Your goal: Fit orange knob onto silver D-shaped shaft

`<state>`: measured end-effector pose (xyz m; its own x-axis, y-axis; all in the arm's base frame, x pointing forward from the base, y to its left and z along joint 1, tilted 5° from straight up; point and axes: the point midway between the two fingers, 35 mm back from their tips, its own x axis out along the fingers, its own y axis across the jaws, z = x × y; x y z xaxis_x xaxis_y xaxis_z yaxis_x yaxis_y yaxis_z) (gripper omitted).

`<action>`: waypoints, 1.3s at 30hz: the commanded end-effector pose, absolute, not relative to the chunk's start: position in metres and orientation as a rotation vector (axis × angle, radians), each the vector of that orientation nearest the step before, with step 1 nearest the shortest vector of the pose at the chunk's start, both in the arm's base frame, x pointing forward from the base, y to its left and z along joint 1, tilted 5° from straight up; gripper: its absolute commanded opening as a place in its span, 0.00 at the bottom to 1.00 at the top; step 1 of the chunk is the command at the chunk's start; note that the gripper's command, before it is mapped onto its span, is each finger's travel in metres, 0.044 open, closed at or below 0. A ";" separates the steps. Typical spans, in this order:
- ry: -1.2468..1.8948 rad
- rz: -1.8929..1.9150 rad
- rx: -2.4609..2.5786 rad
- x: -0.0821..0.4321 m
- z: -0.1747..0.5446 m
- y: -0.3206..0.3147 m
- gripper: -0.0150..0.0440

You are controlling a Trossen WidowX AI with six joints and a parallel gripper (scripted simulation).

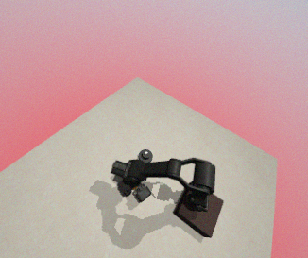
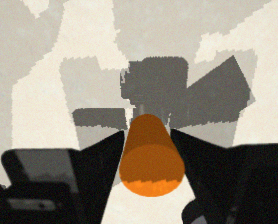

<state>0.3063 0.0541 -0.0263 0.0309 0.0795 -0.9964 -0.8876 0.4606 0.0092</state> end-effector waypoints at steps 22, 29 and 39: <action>1.324 0.886 -0.800 0.305 0.036 0.048 1.00; 1.324 0.886 -0.800 0.306 0.025 0.049 1.00; 1.324 0.886 -0.800 0.307 0.009 0.050 1.00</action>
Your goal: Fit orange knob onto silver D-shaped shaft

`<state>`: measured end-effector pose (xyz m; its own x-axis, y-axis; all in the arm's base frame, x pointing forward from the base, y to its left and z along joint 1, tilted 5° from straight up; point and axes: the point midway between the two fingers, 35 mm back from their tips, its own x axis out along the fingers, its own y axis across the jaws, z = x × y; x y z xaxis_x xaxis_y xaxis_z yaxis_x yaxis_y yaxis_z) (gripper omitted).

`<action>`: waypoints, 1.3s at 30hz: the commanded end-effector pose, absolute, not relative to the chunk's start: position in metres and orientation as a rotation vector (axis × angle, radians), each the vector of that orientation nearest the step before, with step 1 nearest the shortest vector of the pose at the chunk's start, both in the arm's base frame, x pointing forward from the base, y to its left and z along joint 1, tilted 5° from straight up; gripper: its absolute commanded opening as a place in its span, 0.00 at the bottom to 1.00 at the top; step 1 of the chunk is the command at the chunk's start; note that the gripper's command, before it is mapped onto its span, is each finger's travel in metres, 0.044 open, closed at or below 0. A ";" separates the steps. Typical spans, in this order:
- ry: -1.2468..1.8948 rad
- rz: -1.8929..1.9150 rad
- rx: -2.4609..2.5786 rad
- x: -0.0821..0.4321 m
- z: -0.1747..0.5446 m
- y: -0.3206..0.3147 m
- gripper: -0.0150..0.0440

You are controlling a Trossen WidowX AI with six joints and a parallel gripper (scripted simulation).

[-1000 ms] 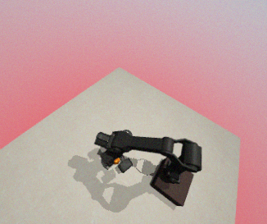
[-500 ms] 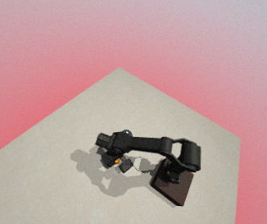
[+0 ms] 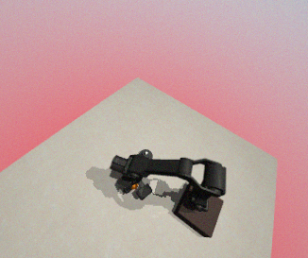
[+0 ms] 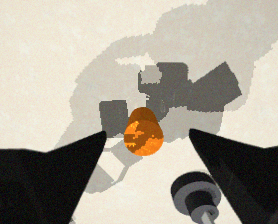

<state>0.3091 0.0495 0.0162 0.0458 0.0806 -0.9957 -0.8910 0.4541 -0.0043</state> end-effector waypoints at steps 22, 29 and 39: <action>1.324 0.887 -0.799 0.306 -0.026 0.053 1.00; 1.324 0.887 -0.799 0.306 -0.028 0.053 0.82; 1.324 0.887 -0.799 0.306 -0.028 0.053 0.54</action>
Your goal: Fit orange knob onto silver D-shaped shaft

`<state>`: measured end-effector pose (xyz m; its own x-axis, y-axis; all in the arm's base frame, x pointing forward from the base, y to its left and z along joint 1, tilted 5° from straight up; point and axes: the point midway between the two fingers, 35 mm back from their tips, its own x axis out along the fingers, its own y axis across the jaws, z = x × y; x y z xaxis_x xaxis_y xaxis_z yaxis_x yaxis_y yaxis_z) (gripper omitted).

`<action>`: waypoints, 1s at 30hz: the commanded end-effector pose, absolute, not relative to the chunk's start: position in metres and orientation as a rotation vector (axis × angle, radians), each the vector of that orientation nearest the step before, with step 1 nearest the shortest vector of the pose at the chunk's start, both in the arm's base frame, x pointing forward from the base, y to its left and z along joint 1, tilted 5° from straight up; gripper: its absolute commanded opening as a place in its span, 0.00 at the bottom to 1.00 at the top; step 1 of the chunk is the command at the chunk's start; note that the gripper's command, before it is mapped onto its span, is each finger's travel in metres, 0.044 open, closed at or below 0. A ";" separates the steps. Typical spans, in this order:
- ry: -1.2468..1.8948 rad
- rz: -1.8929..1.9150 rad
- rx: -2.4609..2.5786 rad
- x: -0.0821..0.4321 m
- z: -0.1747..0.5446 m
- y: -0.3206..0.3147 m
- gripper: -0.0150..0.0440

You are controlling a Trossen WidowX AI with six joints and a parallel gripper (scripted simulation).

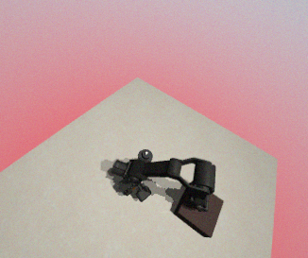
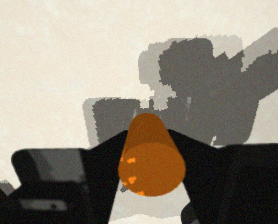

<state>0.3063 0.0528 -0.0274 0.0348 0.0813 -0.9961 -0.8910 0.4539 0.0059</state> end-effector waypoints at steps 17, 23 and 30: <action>1.314 0.875 -0.771 0.314 0.003 0.058 0.25; 1.315 0.876 -0.776 0.315 0.021 0.057 0.25; 1.312 0.875 -0.784 0.317 0.043 0.055 0.25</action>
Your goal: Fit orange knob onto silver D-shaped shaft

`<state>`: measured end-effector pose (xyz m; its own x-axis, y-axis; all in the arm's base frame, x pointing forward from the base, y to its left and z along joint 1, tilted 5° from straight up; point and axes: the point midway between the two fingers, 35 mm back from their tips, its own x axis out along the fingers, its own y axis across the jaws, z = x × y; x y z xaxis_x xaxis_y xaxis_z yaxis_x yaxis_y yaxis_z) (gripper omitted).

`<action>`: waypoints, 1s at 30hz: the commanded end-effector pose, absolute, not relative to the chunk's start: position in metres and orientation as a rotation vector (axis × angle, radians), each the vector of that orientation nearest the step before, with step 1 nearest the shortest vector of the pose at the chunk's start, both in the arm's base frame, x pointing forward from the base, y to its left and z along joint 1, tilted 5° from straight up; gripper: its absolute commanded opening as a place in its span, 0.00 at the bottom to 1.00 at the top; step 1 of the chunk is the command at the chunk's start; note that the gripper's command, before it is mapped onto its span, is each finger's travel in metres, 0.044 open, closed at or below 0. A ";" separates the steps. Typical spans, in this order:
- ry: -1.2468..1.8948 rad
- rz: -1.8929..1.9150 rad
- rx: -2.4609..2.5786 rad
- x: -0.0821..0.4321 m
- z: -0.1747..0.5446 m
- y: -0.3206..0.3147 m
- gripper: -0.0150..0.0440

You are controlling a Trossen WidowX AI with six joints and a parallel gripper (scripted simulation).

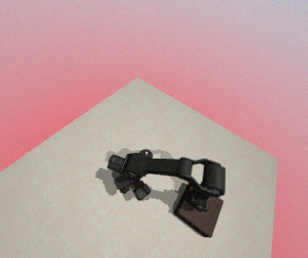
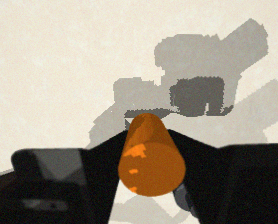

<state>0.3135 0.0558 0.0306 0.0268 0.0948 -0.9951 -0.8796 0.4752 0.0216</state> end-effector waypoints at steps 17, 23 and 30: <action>1.320 0.883 -0.797 0.315 0.096 0.051 0.25; 1.323 0.885 -0.800 0.313 0.113 0.050 0.25; 1.326 0.883 -0.799 0.312 0.112 0.047 0.25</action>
<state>0.3112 0.0504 0.1092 0.0248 0.0865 -0.9959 -0.8879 0.4597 0.0178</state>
